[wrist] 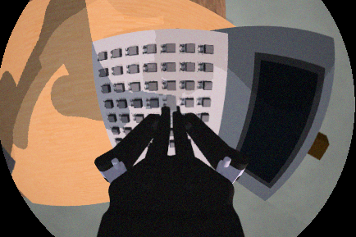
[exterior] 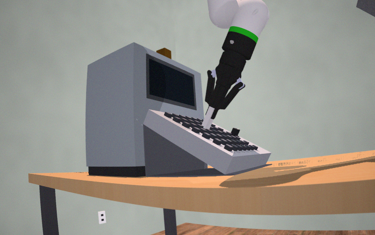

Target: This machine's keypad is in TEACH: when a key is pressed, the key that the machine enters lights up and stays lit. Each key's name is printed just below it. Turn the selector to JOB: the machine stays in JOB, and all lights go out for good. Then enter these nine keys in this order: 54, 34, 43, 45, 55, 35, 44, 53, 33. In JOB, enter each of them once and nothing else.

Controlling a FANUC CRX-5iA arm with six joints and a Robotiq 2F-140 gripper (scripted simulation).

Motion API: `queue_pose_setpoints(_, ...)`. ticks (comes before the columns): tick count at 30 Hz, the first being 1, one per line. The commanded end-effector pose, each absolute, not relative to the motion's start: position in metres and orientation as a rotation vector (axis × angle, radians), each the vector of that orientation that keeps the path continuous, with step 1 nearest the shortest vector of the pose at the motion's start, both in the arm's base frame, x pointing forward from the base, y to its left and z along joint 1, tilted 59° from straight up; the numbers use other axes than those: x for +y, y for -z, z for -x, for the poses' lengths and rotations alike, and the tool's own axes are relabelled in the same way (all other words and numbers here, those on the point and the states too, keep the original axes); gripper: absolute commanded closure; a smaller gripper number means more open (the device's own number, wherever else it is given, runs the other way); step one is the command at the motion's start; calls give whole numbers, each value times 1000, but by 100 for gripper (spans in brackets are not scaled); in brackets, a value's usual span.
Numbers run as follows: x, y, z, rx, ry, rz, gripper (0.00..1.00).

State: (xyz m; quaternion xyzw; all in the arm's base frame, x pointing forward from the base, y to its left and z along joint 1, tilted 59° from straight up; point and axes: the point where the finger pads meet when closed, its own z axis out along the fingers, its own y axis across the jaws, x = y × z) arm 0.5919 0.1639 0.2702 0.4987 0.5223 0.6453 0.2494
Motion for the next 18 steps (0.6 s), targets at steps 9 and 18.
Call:
queue_pose_setpoints(9, 164, -270, -592, 1422, -1757, -1358, 100)
queue_pose_setpoints(18, 162, -270, -589, 1422, -1757, -1358, 100)
